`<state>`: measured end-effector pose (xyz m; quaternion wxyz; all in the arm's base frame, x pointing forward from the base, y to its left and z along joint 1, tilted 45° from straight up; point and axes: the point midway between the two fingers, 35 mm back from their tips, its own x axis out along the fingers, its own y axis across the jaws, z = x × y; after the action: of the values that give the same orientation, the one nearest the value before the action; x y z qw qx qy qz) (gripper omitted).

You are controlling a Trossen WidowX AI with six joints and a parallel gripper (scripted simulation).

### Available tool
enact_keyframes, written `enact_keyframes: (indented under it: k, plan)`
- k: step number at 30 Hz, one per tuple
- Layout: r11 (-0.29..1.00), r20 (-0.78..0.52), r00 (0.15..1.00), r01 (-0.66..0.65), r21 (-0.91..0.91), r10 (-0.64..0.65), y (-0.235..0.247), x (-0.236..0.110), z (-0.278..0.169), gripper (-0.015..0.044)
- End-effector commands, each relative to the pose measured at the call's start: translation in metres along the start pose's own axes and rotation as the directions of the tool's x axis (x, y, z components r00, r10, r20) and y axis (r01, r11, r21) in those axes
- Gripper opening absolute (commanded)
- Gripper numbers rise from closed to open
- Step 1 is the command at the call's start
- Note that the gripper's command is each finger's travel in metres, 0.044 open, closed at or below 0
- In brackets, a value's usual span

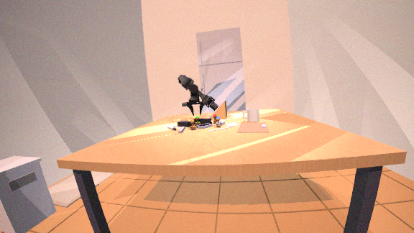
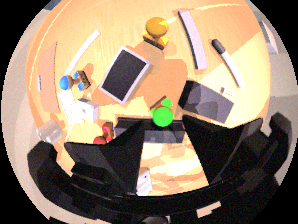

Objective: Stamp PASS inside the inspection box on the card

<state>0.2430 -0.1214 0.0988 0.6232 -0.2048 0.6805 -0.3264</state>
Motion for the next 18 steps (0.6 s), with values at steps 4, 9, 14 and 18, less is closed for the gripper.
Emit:
enact_keyframes:
  k: [4, 9, 14, 18]
  plan:
    - [1.000, -0.006, 1.000, 0.006, -0.005, -0.006, 0.000, 0.013, -0.001, 0.0227]
    - [1.000, -0.006, 1.000, 0.007, -0.005, -0.007, 0.000, 0.021, -0.001, 0.0227]
    - [1.000, -0.006, 1.000, 0.008, -0.005, -0.008, -0.001, 0.029, -0.001, 0.0227]
    - [1.000, -0.006, 1.000, 0.009, -0.004, -0.009, -0.001, 0.035, -0.002, 0.0227]
